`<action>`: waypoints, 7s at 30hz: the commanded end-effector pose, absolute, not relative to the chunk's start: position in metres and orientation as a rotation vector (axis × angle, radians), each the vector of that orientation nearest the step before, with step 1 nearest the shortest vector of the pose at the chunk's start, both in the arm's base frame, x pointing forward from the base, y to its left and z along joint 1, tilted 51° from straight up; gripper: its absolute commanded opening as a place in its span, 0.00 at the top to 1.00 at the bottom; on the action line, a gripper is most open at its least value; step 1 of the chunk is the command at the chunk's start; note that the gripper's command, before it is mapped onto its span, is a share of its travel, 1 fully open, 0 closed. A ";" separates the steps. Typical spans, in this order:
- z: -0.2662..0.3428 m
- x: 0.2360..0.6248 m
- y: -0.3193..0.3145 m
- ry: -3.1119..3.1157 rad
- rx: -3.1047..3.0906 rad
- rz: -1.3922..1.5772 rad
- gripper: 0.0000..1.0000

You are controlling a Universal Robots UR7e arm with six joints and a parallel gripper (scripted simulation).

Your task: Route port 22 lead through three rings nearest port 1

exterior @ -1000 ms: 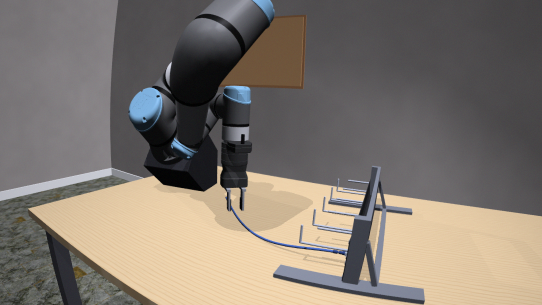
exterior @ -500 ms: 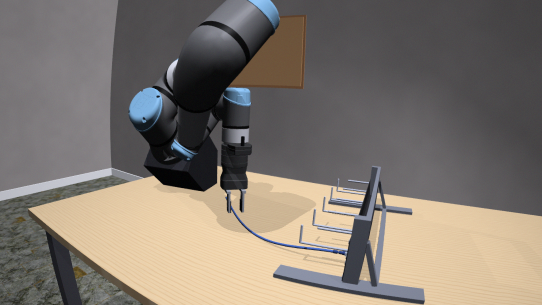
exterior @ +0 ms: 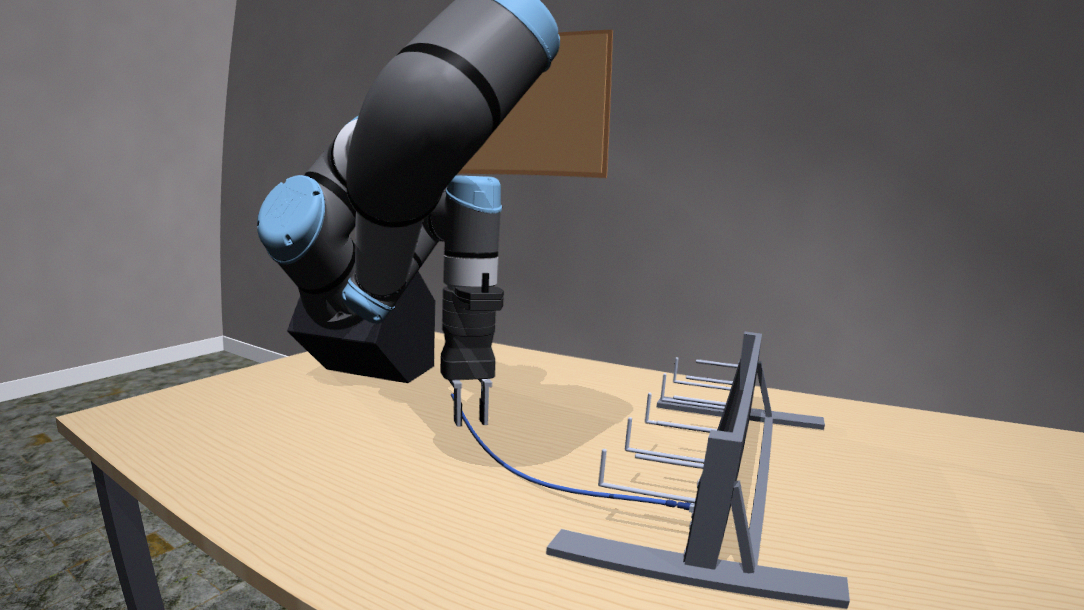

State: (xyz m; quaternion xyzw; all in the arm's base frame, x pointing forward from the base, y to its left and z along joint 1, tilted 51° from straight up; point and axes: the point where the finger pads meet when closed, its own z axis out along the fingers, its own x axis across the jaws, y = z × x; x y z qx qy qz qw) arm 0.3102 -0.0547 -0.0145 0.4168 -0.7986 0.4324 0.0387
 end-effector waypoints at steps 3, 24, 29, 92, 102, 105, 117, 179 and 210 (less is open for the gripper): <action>-0.014 0.310 -0.055 -2.449 1.279 1.327 0.33; -0.014 0.310 -0.055 -2.449 1.279 1.327 0.33; -0.014 0.310 -0.055 -2.449 1.279 1.327 0.33; -0.021 0.313 -0.062 -2.449 1.279 1.327 0.33; -0.021 0.313 -0.062 -2.449 1.279 1.327 0.33; -0.021 0.313 -0.062 -2.449 1.279 1.327 0.33; -0.021 0.313 -0.062 -2.449 1.279 1.327 0.33; -0.021 0.313 -0.062 -2.449 1.279 1.327 1.00; -0.019 0.312 -0.060 -2.449 1.279 1.327 1.00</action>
